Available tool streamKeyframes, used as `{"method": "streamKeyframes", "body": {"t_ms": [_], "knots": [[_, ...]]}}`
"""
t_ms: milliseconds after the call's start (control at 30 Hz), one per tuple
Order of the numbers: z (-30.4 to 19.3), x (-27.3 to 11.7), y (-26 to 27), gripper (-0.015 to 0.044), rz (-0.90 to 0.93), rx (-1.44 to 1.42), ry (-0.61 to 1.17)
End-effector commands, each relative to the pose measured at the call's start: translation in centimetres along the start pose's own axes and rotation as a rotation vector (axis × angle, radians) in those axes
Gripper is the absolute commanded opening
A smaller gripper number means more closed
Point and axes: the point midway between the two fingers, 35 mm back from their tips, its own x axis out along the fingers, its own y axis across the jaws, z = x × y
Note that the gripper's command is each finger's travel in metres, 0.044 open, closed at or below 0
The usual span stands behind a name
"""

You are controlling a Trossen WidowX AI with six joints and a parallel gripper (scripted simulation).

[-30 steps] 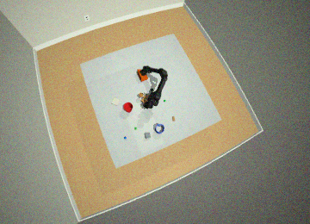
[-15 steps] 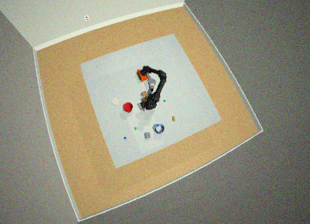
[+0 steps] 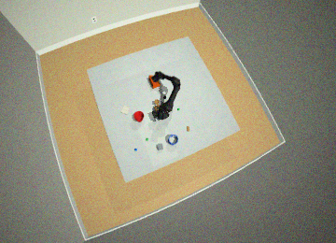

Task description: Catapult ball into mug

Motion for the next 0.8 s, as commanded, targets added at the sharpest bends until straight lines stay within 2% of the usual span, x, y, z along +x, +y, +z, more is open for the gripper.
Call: {"method": "streamKeyframes", "body": {"t_ms": [0,733,767], "knots": [[0.1,0.1,-0.2,0.0000,-0.001,0.009,-0.011],[0.0,2.8,-0.1,0.0000,-0.001,0.000,0.002],[0.0,2.8,-0.1,0.0026,-0.001,0.000,0.002]]}}
